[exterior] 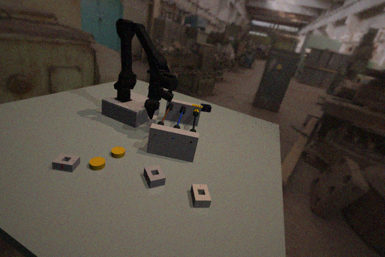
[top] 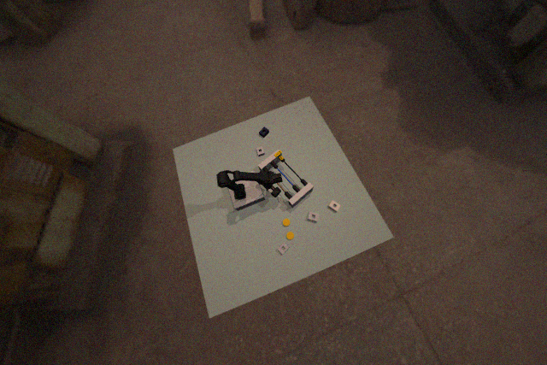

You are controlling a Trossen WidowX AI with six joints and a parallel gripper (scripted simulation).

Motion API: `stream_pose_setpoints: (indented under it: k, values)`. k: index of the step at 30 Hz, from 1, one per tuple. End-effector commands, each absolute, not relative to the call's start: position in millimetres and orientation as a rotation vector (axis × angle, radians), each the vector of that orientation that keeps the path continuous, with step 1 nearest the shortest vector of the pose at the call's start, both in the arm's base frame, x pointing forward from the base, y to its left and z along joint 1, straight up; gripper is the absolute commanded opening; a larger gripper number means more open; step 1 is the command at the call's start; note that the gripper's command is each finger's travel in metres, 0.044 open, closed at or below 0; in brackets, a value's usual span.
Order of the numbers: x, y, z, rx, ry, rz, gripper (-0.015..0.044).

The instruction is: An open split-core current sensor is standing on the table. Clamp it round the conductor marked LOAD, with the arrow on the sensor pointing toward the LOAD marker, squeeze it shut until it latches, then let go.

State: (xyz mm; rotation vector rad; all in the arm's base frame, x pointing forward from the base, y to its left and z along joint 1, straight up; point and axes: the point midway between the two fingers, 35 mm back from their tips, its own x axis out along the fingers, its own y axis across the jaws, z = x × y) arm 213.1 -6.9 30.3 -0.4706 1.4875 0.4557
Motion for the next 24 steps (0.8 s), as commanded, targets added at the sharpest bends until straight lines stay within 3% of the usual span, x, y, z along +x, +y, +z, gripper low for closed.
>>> stream_pose_setpoints:
  k: [1,11,15,24]
  values:
    - [209.9,-7.2,19.5,-0.473,1.502,0.463,0.044]
    - [209.0,-7.2,12.4,-0.473,1.502,0.463,0.044]
    - [211.3,-6.8,16.7,-0.47,1.491,0.457,0.0335]
    - [211.3,-6.8,16.7,-0.47,1.491,0.457,0.0275]
